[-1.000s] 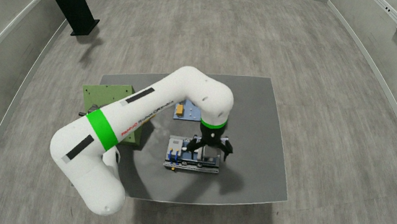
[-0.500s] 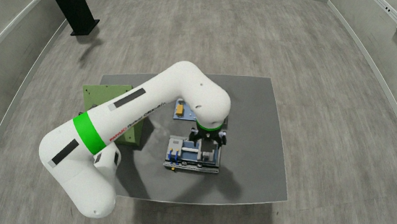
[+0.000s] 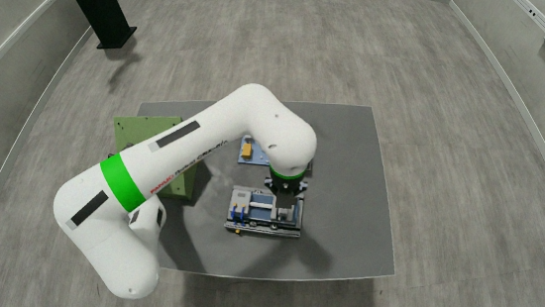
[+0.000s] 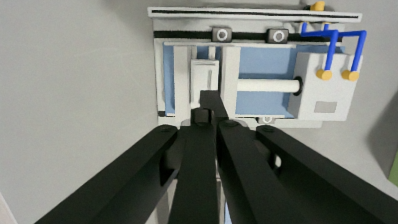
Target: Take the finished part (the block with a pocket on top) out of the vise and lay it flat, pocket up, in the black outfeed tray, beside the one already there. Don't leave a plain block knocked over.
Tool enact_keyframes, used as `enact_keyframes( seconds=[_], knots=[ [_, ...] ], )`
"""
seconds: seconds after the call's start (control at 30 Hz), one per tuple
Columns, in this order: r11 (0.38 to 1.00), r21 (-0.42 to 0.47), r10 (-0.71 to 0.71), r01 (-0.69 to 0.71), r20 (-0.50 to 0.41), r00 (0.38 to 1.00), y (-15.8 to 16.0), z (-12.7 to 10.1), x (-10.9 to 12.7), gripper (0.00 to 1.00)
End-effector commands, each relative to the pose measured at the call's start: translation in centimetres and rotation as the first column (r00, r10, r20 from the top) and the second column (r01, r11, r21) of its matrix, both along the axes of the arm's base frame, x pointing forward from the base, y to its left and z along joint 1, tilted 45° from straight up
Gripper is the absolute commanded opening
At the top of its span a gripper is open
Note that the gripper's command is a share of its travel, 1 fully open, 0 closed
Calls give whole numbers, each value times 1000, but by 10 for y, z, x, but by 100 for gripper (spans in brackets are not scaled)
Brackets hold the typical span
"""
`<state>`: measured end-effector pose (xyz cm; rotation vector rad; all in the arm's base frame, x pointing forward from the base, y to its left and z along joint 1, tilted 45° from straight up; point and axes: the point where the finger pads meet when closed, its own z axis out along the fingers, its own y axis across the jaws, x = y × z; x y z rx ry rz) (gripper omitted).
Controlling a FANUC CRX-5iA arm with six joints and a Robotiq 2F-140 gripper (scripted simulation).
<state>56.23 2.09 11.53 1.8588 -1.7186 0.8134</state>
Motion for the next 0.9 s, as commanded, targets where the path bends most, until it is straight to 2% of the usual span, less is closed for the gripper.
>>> enact_keyframes(
  seconds=[0.0,0.77,0.8,0.87],
  knots=[
    [1000,0,1,-1,1,1000,1,1,0,10],
    [1000,0,1,-1,1,1000,1,1,0,10],
    [1000,0,1,-1,1,1000,1,1,0,46],
    [1000,0,1,-1,1,1000,1,1,0,46]
  ],
)
